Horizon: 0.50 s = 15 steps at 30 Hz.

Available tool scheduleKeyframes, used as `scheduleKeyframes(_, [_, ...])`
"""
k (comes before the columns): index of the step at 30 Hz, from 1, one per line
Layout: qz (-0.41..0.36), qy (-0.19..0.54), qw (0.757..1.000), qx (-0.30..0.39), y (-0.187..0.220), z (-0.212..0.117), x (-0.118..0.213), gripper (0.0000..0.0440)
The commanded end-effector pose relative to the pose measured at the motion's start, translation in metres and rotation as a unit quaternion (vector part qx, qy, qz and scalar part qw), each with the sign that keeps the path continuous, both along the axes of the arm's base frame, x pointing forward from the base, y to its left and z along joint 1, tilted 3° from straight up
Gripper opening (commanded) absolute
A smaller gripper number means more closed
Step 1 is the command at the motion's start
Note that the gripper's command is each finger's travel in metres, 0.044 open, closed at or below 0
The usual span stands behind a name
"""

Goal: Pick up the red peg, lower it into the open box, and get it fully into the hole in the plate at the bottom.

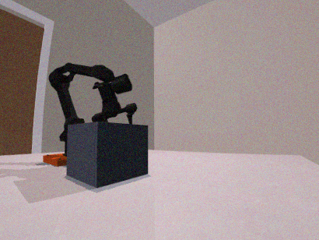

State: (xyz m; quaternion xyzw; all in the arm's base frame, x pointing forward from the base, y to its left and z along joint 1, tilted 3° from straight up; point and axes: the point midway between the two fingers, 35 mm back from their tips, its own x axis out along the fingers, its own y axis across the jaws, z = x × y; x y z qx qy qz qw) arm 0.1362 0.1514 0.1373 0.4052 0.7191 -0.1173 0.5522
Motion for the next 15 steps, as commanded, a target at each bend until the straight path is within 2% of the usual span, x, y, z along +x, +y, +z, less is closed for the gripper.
scheduleKeyframes(1, [-0.023, 0.027, 0.999, -0.031, -0.002, -0.005, -0.004, 0.0440])
scheduleKeyframes(15, [-0.081, 0.075, 0.987, -0.115, -0.007, -0.031, -0.011, 0.0440])
